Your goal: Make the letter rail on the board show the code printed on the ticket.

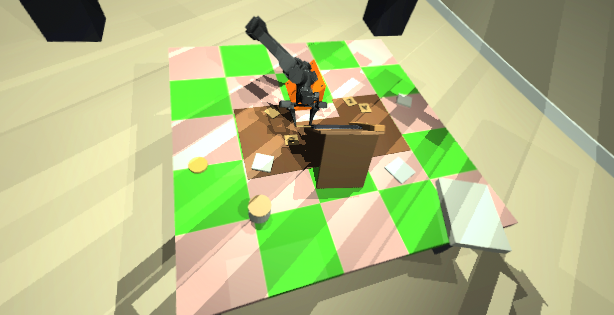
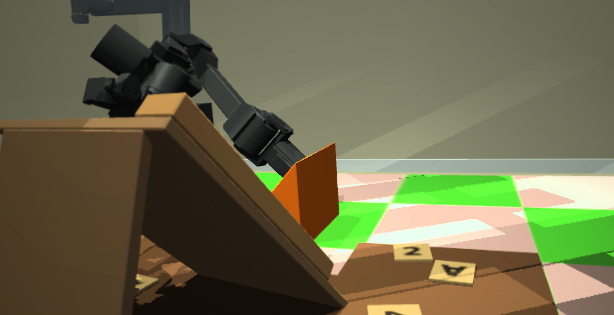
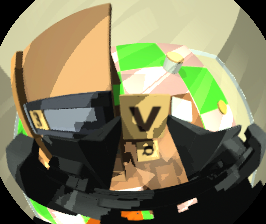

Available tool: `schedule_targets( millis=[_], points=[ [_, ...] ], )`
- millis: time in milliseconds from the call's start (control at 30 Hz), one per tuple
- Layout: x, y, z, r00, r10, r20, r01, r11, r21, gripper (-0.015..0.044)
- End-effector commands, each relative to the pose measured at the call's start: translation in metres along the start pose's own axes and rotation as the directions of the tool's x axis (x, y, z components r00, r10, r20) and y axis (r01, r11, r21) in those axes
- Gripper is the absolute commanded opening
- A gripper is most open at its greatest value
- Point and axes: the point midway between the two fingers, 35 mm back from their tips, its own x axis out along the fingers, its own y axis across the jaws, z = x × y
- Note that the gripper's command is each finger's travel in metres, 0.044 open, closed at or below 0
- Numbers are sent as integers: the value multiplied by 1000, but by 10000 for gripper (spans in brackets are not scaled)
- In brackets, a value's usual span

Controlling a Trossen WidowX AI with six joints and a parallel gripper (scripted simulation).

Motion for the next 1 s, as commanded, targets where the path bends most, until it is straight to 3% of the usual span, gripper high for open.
schedule_targets(
  millis=[0, 967],
  points=[
    [1, 4, -1, 1000, 0, -6, 0, 1000, -1, 0],
    [1, 19, -2, 1000, 1, -6, -1, 1000, -1, 0]
  ],
)
